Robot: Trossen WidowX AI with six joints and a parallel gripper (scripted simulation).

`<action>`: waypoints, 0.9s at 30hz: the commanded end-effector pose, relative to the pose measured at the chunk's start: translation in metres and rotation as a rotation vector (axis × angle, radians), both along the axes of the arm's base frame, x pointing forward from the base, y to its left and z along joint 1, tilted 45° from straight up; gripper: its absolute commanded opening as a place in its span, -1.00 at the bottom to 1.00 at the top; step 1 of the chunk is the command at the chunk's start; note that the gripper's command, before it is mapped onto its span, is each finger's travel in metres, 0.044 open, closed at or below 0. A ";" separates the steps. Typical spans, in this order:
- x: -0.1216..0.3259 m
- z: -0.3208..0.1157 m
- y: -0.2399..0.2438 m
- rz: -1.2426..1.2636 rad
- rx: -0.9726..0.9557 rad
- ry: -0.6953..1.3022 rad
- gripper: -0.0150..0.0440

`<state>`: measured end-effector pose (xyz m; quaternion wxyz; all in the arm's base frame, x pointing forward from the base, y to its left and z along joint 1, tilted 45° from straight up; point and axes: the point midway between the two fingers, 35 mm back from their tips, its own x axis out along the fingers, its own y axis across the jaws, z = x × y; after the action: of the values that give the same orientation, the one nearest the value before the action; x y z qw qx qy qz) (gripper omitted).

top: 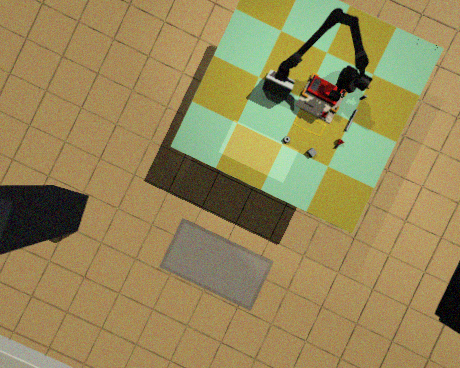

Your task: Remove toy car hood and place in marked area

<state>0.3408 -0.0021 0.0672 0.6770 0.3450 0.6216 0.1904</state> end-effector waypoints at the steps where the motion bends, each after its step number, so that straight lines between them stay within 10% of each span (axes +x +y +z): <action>1: -0.001 -0.002 0.003 0.000 0.007 0.005 1.00; 27: 0.001 -0.011 0.012 0.000 0.008 0.005 1.00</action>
<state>0.3431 0.0060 0.0588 0.6775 0.3452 0.6210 0.1902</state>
